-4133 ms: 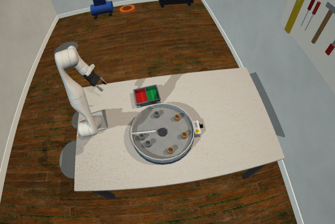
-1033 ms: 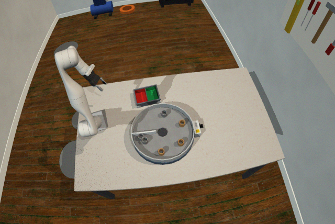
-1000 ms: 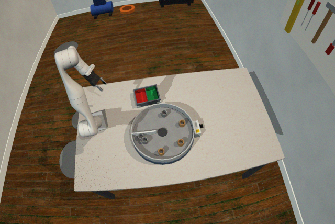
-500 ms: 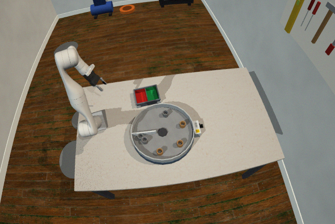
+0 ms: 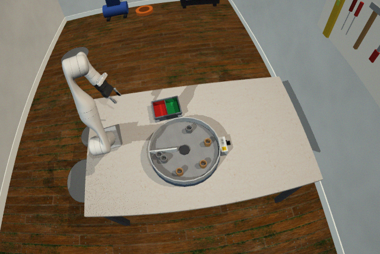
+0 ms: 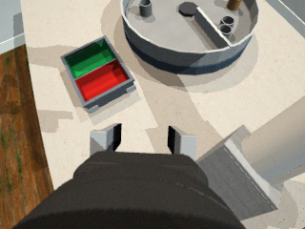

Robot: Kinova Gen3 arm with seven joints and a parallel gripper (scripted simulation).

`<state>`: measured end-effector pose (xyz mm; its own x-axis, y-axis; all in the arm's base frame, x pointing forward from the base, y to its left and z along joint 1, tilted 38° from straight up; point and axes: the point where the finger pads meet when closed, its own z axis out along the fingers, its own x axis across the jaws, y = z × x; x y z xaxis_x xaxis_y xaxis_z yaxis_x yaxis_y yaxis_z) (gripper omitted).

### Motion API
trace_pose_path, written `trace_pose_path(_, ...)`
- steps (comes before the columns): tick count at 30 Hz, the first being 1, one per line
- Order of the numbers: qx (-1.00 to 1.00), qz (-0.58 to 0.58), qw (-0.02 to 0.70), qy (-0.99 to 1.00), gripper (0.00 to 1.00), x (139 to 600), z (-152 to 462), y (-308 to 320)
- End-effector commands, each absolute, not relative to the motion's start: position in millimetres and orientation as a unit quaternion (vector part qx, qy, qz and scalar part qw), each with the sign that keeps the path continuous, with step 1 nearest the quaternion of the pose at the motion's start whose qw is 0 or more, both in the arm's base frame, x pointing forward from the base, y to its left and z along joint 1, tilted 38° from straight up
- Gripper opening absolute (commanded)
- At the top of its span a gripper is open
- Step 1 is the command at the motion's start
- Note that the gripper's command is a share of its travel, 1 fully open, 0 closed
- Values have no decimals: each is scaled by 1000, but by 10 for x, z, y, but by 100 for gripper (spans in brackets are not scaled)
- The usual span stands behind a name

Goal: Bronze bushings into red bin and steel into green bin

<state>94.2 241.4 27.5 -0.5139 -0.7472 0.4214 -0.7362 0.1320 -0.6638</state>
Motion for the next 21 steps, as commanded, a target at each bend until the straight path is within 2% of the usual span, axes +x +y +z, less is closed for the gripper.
trace_pose_path(1, -493, -436, 7, 753, 100, 942, 278, 2420)
trace_pose_path(21, -493, -436, 7, 753, 100, 942, 278, 2420)
